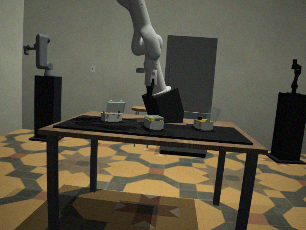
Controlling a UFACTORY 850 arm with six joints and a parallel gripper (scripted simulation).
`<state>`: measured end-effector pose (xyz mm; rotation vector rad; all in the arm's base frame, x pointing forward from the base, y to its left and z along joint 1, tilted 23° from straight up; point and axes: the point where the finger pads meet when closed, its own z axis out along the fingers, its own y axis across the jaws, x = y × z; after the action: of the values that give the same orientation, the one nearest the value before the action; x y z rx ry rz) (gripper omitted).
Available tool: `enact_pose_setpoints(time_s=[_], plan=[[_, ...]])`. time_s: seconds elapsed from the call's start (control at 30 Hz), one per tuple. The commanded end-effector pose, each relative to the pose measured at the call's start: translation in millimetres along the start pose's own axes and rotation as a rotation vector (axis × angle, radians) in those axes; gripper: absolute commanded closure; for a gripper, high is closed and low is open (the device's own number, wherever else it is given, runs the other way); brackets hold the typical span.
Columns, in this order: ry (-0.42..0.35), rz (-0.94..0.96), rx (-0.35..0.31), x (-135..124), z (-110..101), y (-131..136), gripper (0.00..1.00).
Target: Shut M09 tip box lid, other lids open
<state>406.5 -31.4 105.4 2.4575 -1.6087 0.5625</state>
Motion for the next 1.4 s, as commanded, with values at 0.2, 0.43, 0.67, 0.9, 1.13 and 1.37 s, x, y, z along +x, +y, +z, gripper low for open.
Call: enact_pose_setpoints(time_s=[0.2,0.43,0.67,0.9,1.13,1.37], plan=[[0.0,0.0,0.001,0.2,-0.4,-0.6,1.0],[0.0,0.0,0.001,0.2,-0.4,-0.6,1.0],[0.0,0.0,0.001,0.2,-0.4,-0.6,1.0],[0.0,0.0,0.001,-5.3,5.3,-0.7,1.0],[0.0,0.0,0.001,-18.3,18.7,-0.7,1.0],[0.0,0.0,0.001,-29.4,30.2,-0.7,1.0]])
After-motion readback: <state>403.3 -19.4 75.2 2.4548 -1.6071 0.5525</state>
